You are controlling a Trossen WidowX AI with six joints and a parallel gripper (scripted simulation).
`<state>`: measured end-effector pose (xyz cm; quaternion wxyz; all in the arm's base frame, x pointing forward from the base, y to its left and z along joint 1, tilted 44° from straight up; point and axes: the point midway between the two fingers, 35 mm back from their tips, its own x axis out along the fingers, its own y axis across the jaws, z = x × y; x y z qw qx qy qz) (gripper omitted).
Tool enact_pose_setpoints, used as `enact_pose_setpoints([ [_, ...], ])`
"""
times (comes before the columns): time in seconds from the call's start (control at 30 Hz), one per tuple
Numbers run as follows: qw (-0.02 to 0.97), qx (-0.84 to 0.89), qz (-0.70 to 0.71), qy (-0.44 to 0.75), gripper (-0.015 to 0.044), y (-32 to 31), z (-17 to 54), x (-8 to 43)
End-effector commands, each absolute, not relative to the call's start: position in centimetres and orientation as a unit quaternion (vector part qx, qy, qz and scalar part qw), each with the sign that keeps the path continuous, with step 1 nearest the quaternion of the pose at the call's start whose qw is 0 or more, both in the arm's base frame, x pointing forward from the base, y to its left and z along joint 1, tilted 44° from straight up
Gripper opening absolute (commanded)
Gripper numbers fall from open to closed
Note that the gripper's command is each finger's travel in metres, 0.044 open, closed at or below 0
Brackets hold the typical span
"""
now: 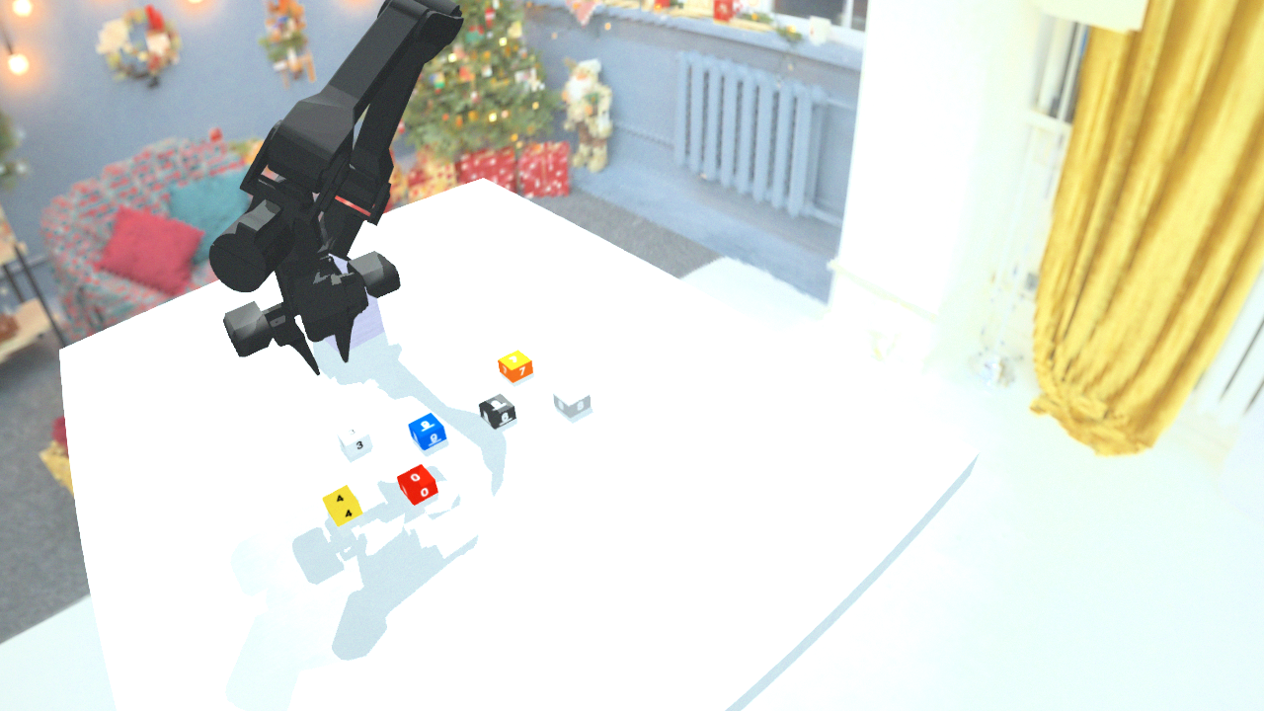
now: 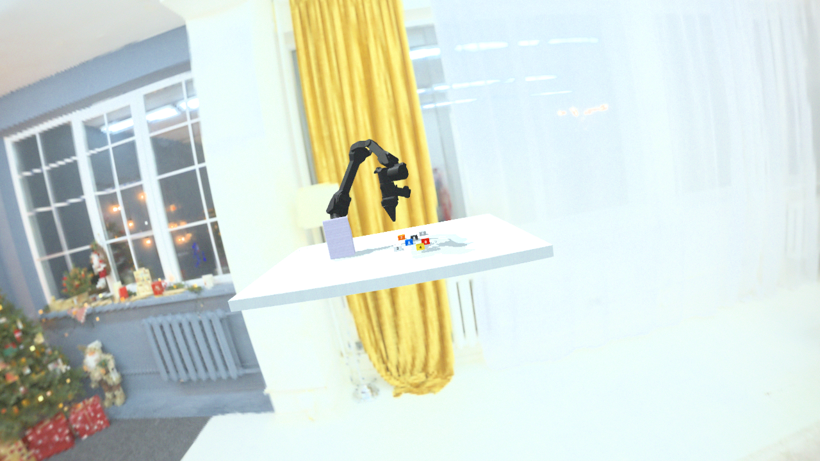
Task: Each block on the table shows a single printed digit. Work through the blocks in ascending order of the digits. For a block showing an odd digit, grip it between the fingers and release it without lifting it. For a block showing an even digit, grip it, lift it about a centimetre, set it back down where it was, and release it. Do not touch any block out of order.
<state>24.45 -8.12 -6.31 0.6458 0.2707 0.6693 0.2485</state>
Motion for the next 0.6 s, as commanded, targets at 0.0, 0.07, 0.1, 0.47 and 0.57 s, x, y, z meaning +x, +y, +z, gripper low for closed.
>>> enact_pose_setpoints([
  [0.0,0.642,0.268,0.252,0.673,0.0120,-8.5,-5.8,24.3],
  [0.07,0.642,0.268,0.252,0.673,0.0120,-8.5,-5.8,24.3],
  [0.1,0.642,0.268,0.252,0.673,0.0120,-8.5,-5.8,24.3],
  [0.47,0.643,0.267,0.252,0.672,0.0120,-10.9,-7.8,29.9],
  [0.57,0.644,0.267,0.252,0.671,0.0120,-11.7,-8.8,32.3],
])
